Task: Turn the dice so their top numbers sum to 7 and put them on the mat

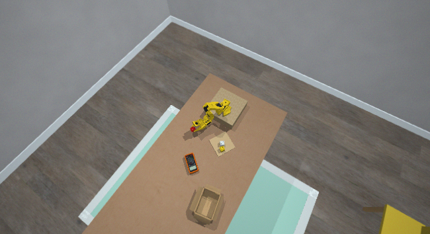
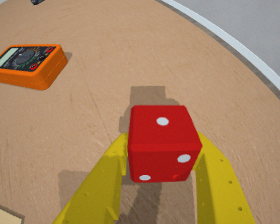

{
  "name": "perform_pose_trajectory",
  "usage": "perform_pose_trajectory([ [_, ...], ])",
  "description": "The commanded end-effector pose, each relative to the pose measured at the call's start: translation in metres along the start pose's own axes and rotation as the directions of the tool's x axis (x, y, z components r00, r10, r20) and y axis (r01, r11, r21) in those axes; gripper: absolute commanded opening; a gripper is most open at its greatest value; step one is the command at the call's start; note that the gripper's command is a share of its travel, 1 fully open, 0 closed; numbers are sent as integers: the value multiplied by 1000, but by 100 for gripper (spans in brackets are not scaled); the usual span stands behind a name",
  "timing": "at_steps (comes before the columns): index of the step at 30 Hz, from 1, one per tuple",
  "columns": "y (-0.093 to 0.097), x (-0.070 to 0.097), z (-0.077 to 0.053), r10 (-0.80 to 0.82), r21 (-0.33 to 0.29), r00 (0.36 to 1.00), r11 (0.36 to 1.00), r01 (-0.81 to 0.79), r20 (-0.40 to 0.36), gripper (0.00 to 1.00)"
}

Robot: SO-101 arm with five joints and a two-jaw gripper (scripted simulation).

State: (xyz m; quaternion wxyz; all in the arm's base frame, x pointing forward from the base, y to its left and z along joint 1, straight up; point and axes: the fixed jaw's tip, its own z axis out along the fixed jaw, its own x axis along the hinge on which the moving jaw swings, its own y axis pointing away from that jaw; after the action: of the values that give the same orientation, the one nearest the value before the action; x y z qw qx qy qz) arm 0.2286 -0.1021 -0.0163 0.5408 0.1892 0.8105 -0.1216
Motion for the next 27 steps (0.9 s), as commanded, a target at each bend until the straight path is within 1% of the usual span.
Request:
perform_pose_trajectory([
  [1, -3, 2, -2, -4, 9, 1000, 1000, 4, -7, 0],
  [13, -3, 3, -2, -4, 9, 1000, 1000, 4, -7, 0],
  [27, -3, 8, 0, -4, 9, 1000, 1000, 4, -7, 0],
])
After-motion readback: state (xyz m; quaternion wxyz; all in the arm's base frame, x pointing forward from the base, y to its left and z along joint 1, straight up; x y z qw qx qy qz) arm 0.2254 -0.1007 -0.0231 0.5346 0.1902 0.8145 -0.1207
